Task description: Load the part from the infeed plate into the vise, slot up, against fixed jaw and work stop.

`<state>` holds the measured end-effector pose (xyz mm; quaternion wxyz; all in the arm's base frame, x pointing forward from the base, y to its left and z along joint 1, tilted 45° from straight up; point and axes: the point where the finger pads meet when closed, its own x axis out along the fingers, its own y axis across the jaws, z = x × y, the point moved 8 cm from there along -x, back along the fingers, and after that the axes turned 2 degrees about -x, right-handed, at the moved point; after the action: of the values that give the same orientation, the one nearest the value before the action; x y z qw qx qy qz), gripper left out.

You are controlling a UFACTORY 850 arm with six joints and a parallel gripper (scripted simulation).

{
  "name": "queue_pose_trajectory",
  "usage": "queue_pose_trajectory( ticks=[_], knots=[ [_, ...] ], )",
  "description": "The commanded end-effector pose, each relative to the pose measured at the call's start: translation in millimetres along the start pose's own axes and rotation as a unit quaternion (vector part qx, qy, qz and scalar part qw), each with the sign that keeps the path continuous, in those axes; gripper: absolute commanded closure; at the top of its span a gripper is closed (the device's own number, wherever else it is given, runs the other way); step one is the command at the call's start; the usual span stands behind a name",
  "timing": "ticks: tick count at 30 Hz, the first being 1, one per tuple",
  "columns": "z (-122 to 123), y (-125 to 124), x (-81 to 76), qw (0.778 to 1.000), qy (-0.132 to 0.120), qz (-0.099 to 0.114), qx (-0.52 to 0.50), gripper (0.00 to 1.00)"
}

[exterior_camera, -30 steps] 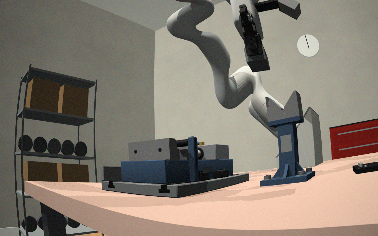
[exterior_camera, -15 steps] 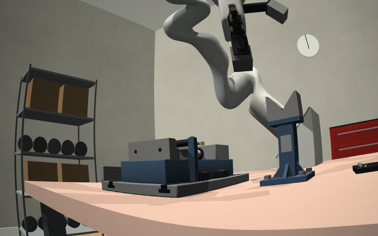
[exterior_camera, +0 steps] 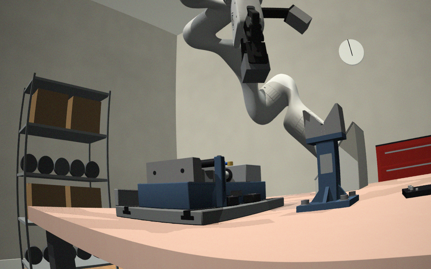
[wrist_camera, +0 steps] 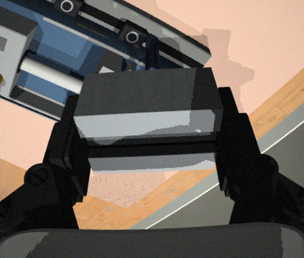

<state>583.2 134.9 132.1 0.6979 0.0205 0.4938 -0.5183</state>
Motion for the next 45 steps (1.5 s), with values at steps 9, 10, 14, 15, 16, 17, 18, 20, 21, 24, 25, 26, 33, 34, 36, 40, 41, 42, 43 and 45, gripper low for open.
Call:
queue_pose_trajectory(
  ticks=[9,10,14,15,16,17,18,20,21,24,25,26,33,34,36,40,41,42,43,45],
  knots=[
    [29,-9,-1.1,0.995,0.001,0.001,-0.097,1.0],
    [31,-10,-1.1,0.994,0.001,0.001,-0.107,1.0],
    [43,-14,-1.0,0.989,0.001,0.0,-0.145,1.0],
    [45,-15,-0.9,0.988,0.001,0.0,-0.155,1.0],
    [48,-16,-0.9,0.986,0.001,0.0,-0.164,1.0],
    [51,-17,-0.8,0.985,0.001,0.0,-0.173,1.0],
    [51,-17,-0.8,0.985,0.001,0.0,-0.173,1.0],
    [53,-18,-0.8,0.983,0.001,0.0,-0.182,1.0],
    [56,-20,-0.7,0.982,0.001,0.0,-0.191,1.0],
    [64,-23,-0.5,0.976,0.0,0.0,-0.218,1.0],
    [66,-24,-0.5,0.974,0.0,0.0,-0.227,1.0],
    [69,-25,-0.4,0.972,0.0,0.0,-0.235,1.0],
    [85,-33,0.1,0.957,0.0,-0.001,-0.291,1.0],
    [88,-34,0.2,0.954,0.0,-0.001,-0.298,1.0],
    [88,-34,0.2,0.954,0.0,-0.001,-0.298,1.0],
    [96,-38,0.5,0.945,0.0,-0.001,-0.326,1.0],
    [98,-39,0.6,0.943,0.0,-0.001,-0.333,1.0],
    [100,-40,0.7,0.941,0.0,-0.002,-0.339,1.0],
    [102,-41,0.8,0.938,0.0,-0.002,-0.345,1.0],
    [105,-42,1.0,0.934,0.0,-0.002,-0.357,1.0]
  ],
)
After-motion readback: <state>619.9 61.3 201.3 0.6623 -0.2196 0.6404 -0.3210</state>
